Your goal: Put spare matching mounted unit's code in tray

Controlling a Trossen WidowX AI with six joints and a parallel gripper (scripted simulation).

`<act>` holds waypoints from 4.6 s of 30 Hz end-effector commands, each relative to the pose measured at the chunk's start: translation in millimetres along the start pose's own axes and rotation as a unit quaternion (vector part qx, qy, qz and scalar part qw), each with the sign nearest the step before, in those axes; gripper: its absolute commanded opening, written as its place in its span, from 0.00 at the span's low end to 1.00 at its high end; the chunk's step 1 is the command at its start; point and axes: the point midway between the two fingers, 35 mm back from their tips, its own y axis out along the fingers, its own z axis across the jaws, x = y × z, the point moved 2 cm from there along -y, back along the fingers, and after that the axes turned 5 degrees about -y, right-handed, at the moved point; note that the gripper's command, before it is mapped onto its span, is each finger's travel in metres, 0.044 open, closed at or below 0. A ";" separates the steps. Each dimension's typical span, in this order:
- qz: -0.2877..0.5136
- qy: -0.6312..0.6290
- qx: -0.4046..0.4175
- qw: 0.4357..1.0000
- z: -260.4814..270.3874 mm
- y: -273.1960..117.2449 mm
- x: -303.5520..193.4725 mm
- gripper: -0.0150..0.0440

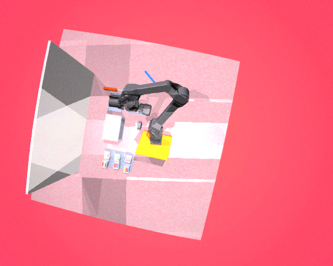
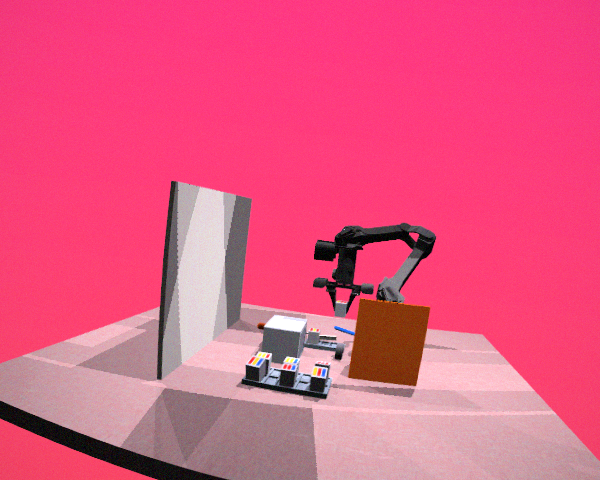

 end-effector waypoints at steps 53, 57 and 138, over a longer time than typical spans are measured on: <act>-0.005 0.013 0.008 1.000 175.3 -51.5 34.6 0.25; -0.005 0.013 0.008 1.000 175.4 -51.7 35.0 0.25; -0.001 0.014 0.009 1.000 186.2 22.3 34.8 0.25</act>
